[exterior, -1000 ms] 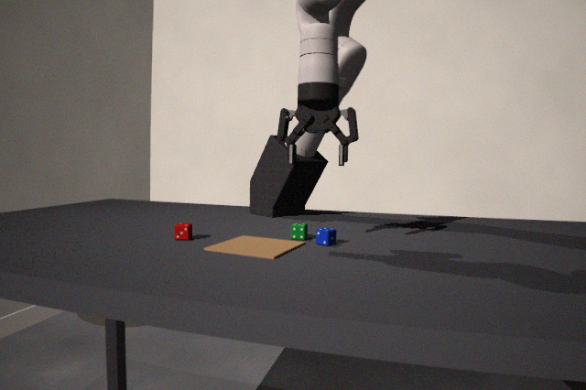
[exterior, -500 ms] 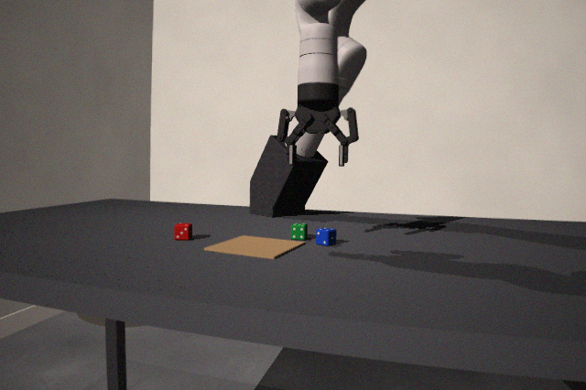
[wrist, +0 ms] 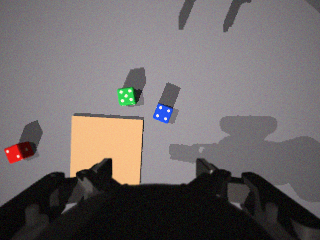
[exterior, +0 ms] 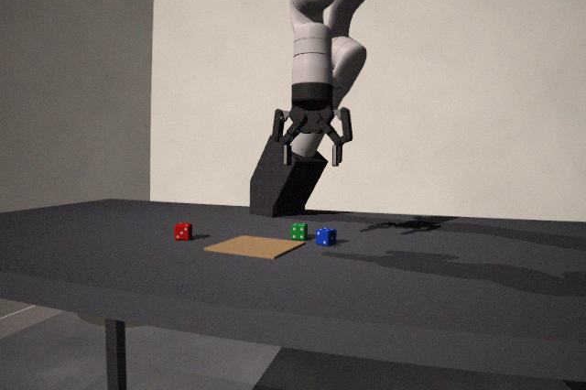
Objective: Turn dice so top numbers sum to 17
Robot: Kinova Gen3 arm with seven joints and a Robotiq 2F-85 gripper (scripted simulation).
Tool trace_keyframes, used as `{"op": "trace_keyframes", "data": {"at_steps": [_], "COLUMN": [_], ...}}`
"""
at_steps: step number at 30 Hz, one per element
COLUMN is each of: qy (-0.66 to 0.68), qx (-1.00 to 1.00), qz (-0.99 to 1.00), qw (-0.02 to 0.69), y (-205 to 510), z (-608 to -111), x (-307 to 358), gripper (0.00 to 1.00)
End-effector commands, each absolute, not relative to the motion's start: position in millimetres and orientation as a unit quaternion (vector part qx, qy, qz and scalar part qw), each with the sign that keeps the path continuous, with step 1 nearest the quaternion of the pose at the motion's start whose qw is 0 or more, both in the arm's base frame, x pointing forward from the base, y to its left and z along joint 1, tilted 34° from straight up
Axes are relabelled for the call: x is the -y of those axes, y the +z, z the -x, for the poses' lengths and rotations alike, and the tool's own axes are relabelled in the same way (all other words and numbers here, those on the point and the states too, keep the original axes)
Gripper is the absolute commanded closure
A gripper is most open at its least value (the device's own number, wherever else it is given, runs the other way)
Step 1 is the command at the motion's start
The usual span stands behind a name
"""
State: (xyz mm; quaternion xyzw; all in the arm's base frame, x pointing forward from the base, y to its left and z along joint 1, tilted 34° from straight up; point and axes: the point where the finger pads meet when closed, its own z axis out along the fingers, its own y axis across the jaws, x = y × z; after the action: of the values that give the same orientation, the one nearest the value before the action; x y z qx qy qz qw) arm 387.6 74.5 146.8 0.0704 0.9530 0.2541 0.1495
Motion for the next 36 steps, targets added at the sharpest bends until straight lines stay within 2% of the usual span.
{"op": "trace_keyframes", "data": {"at_steps": [1,36], "qy": [0.259,0.279], "qx": [-0.951,-0.931], "qz": [-0.091,-0.207], "qw": [0.144,0.111], "y": [144,125], "z": [-391,-407], "x": [-68,-26], "gripper": [0.00,0.00]}}
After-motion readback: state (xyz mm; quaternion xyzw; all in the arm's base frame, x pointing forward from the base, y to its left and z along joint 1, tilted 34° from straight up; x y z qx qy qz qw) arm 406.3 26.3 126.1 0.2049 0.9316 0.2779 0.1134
